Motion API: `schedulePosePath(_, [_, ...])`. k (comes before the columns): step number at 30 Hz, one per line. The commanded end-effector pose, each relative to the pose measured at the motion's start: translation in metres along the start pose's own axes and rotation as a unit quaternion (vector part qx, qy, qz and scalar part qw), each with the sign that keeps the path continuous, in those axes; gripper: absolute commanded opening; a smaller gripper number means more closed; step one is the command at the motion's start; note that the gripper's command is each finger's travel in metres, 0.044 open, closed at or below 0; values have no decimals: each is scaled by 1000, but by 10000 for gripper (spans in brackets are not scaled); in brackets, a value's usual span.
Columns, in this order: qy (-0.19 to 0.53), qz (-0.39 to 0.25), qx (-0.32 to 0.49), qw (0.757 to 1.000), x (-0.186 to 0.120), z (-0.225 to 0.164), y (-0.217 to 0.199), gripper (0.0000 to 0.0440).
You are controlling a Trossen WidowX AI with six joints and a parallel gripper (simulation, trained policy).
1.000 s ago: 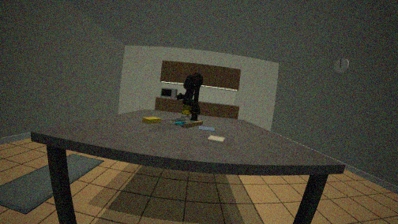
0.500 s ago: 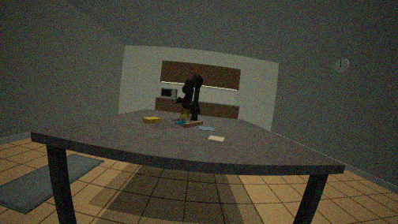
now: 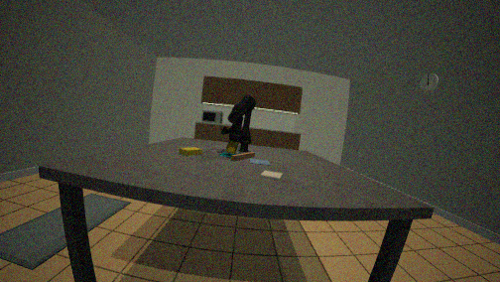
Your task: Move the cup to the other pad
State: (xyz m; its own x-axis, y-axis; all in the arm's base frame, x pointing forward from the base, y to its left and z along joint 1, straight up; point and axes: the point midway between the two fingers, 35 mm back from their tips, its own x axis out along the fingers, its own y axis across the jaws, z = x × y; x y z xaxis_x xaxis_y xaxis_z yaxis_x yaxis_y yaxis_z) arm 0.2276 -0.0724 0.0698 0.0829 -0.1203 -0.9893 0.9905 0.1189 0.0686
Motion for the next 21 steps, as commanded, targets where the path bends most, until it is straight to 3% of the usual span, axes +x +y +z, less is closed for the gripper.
schedulePosePath(1, [-9, 8, 7, 1000, 3, 3, -3, 76])
schedulePosePath(6, [-15, 36, 17, 999, 0, 8, 1, 169])
schedulePosePath(21, [-16, 85, 23, 996, -16, 7, -4, 193])
